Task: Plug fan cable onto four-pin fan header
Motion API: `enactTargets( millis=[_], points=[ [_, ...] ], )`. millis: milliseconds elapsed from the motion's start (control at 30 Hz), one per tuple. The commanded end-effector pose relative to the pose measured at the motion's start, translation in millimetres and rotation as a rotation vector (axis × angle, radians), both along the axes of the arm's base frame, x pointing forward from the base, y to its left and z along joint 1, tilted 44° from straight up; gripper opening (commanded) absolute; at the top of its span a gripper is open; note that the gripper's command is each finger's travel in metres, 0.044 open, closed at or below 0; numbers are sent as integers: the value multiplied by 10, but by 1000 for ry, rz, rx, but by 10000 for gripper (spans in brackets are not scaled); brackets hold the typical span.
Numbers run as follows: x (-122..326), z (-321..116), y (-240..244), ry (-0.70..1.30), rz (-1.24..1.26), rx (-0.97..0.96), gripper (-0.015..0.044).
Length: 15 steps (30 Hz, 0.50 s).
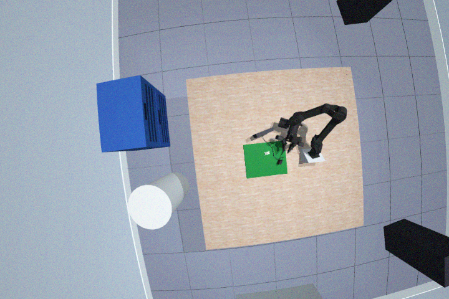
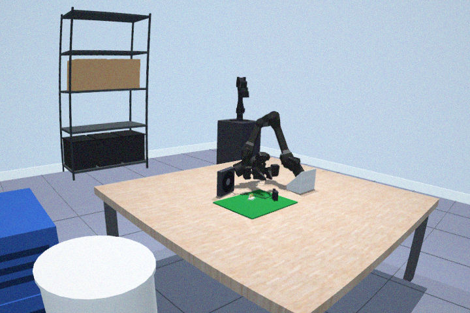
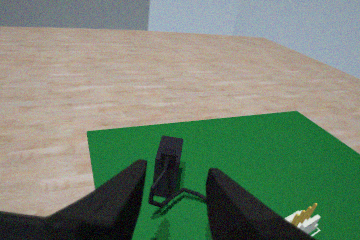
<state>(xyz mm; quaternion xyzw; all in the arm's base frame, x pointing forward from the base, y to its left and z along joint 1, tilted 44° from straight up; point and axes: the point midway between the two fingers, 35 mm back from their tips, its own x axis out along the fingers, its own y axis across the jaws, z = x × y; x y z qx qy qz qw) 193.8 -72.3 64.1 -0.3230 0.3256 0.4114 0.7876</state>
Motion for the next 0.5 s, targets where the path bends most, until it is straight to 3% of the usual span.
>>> enactTargets(
  millis=[0, 100, 467],
  points=[
    [-36, 138, -14, -12, -2, -8, 140],
    [-70, 205, -4, -12, -2, -8, 140],
    [-104, 92, 139, 240, -11, -7, 429]
  ],
)
